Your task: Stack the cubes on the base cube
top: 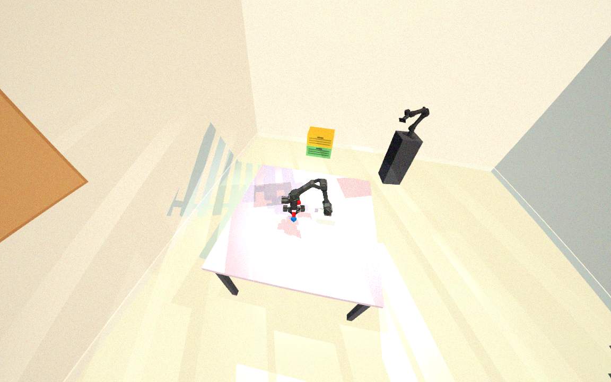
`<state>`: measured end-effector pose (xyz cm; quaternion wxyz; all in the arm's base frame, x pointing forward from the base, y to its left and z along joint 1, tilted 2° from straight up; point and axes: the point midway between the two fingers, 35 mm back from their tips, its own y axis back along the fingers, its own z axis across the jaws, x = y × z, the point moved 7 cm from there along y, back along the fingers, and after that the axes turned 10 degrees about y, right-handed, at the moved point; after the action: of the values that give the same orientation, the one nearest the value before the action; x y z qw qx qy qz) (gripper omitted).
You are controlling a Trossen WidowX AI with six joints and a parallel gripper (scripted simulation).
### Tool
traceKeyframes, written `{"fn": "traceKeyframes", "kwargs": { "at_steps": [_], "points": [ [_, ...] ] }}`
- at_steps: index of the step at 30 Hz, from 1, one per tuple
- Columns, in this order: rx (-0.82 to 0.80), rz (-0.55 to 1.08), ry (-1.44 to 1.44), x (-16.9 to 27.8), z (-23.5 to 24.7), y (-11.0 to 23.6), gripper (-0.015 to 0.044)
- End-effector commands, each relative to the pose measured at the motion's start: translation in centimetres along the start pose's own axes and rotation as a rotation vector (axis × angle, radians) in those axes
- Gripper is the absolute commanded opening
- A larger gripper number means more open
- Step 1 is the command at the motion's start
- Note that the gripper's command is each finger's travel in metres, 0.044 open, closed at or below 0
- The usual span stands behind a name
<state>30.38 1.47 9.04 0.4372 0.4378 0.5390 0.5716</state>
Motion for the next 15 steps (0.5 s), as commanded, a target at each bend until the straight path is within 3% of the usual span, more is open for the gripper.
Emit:
{"fn": "traceKeyframes", "kwargs": {
  "at_steps": [1,4,15],
  "points": [
    [-0.004,0.005,0.004,0.0,0.0,0.0,0.0131],
    [-0.004,0.005,0.004,0.0,0.0,0.0,0.0205],
    [0.0,0.0,0.0,0.0,0.0,1.1,0.0205]
  ]
}}
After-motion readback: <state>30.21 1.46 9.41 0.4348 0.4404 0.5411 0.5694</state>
